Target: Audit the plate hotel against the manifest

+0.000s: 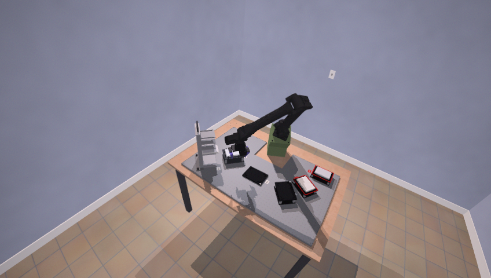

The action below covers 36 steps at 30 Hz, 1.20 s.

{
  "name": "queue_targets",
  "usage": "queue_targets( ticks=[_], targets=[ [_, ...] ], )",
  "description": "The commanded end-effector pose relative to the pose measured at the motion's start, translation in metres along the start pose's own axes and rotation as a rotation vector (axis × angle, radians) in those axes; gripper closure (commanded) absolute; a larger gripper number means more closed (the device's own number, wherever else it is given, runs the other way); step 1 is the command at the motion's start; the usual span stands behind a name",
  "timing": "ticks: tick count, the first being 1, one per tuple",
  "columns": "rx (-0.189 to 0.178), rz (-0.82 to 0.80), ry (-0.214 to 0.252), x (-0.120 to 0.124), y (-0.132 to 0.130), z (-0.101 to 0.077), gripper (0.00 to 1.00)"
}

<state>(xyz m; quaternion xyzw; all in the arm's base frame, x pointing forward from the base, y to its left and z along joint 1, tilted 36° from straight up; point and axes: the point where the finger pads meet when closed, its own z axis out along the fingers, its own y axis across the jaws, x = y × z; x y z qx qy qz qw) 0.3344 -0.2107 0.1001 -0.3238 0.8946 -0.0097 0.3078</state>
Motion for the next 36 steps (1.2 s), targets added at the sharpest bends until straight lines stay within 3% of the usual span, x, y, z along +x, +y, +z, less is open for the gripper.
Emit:
queue_targets(
  ticks=[1, 4, 7, 8, 10, 11, 27, 28, 29, 36],
  targets=[
    [-0.007, 0.012, -0.002, -0.001, 0.001, 0.015, 0.00],
    [-0.008, 0.012, -0.003, -0.001, 0.001, 0.021, 0.00],
    [0.020, 0.001, -0.006, -0.004, -0.010, 0.010, 0.00],
    [0.048, 0.010, -0.006, -0.002, -0.015, 0.003, 0.00],
    [0.048, 0.010, -0.006, -0.002, -0.015, 0.003, 0.00],
    [0.020, 0.001, -0.006, -0.004, -0.010, 0.010, 0.00],
    [0.020, 0.001, -0.006, -0.004, -0.010, 0.010, 0.00],
    [0.022, 0.009, -0.004, -0.003, -0.007, 0.014, 0.00],
    [-0.006, 0.011, -0.002, -0.002, 0.000, 0.024, 0.00],
    [-0.006, 0.011, -0.003, -0.002, 0.000, 0.036, 0.00]
  ],
)
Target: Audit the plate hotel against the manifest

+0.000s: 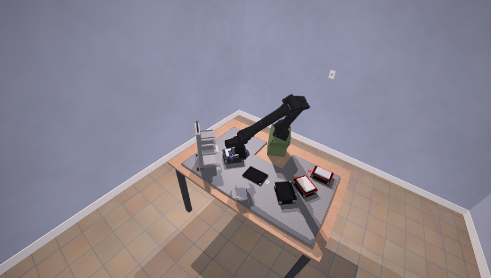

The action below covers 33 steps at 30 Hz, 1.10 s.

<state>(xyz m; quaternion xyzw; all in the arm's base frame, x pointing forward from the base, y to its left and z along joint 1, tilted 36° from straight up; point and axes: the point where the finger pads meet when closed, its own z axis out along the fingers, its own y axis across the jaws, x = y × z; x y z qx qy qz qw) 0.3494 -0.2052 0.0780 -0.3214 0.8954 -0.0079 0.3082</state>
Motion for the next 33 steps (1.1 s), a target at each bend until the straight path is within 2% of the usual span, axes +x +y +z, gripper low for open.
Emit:
queue_targets(
  ticks=[1, 23, 25, 26, 33],
  targets=[
    [-0.004, 0.005, -0.001, -0.002, 0.000, 0.010, 0.00],
    [-0.007, 0.006, -0.001, -0.001, 0.002, 0.044, 0.00],
    [-0.007, 0.006, -0.001, -0.001, 0.002, 0.044, 0.00],
    [0.018, -0.003, -0.005, -0.003, -0.009, 0.034, 0.00],
    [0.018, -0.003, -0.005, -0.003, -0.009, 0.034, 0.00]
  ],
)
